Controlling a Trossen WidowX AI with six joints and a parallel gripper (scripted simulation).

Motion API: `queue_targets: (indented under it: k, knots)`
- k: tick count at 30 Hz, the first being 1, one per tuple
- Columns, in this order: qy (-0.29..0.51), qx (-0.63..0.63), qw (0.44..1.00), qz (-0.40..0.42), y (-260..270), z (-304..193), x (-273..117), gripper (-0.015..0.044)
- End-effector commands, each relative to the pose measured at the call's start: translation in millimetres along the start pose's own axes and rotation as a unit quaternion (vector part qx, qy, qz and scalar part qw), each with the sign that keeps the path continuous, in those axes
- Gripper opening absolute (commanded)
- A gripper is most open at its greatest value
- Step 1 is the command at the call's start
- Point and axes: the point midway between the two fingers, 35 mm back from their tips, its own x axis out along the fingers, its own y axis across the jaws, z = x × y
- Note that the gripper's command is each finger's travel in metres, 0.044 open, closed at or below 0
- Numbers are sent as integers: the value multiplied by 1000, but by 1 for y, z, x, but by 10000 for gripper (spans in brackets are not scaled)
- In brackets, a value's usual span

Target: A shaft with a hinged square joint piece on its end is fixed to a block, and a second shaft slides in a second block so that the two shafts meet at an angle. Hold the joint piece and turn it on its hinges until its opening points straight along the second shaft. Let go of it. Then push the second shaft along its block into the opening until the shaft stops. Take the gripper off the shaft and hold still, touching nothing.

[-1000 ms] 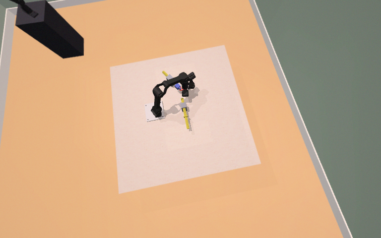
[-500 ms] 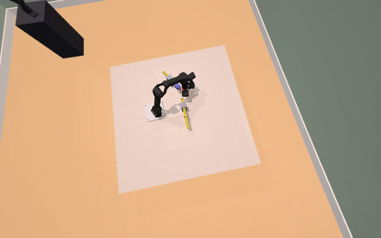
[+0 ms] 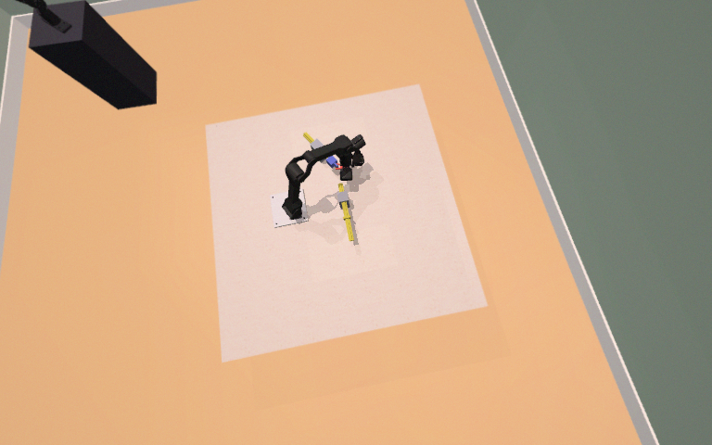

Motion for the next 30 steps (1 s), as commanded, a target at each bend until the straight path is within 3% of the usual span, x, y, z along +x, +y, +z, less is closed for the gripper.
queue_targets:
  k: [1,5,30]
  knots:
    - [0,0,1000,0,0,0,0,94]
    - [0,0,1000,0,0,0,0,0]
    - [-3,165,986,3,-16,-3,0,0]
